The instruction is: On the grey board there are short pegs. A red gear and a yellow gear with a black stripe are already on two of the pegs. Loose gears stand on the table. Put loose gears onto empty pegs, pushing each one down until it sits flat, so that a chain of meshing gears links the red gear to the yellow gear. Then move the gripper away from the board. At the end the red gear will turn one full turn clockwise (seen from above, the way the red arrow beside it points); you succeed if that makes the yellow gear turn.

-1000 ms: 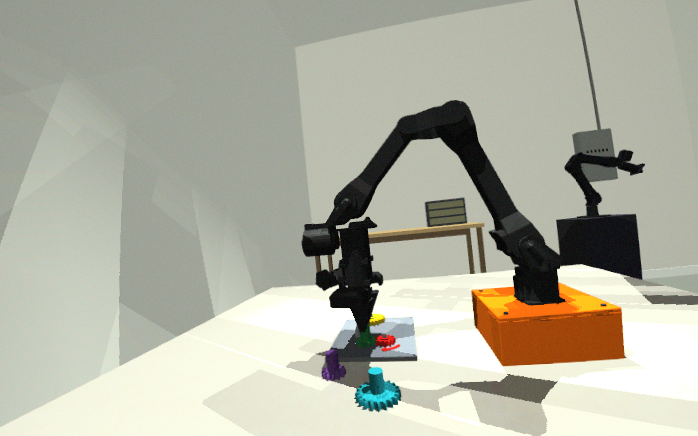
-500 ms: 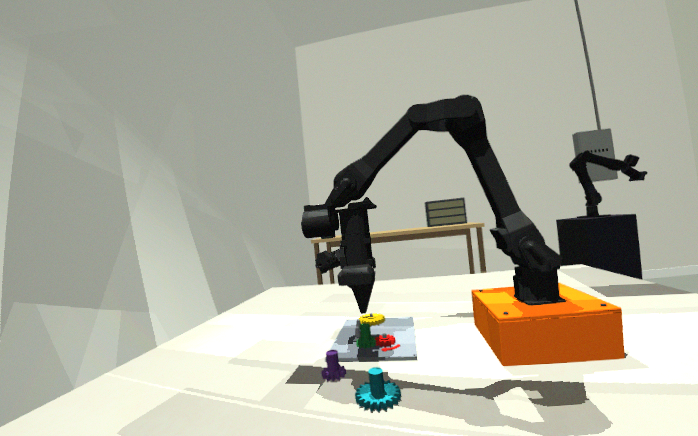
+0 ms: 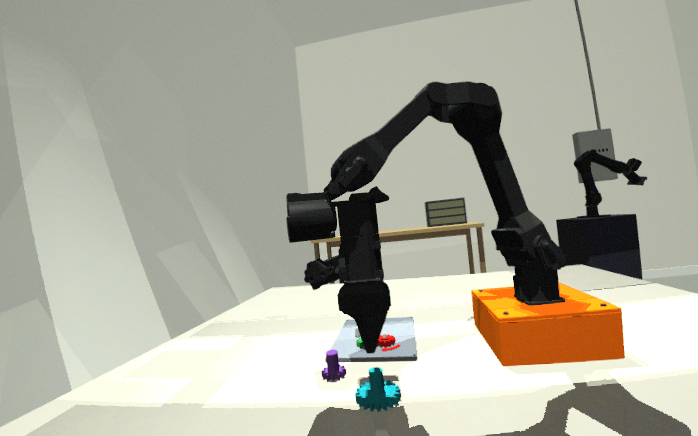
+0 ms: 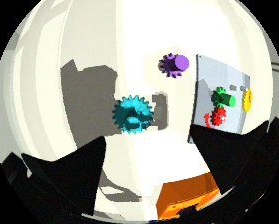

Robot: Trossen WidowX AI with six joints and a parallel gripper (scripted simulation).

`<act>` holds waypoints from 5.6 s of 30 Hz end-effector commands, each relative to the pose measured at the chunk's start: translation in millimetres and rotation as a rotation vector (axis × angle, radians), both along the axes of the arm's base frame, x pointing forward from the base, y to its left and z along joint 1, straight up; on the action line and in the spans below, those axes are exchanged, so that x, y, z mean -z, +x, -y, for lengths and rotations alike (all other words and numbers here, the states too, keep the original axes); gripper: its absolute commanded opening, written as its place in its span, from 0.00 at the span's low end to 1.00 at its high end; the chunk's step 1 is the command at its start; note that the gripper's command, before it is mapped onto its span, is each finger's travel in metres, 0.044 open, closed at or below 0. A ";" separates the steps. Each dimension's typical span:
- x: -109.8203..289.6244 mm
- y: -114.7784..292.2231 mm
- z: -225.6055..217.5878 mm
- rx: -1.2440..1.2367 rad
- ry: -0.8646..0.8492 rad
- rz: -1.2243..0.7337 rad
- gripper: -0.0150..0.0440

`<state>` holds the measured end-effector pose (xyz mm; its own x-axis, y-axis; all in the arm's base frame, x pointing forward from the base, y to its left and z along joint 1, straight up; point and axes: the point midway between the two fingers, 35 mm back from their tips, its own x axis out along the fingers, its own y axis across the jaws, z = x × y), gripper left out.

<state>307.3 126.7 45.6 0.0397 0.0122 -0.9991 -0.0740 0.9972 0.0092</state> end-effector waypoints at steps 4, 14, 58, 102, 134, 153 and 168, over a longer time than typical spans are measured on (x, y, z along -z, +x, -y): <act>1.0 -5.6 -17.8 0.013 0.002 -0.002 1.00; 24.1 -4.7 -18.0 0.013 0.002 -0.002 1.00; 51.3 -3.3 -17.7 0.013 0.001 -0.002 0.35; -60.3 -5.0 -20.4 0.013 0.002 -0.001 0.25; -76.3 10.8 21.3 0.019 0.000 -0.005 0.25; -57.9 30.5 65.7 0.017 -0.005 -0.002 0.25; -43.2 40.3 102.4 0.018 -0.009 0.000 0.25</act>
<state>348.5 30.4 94.1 0.0487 -0.0001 -0.9988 -0.0526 0.9986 -0.0027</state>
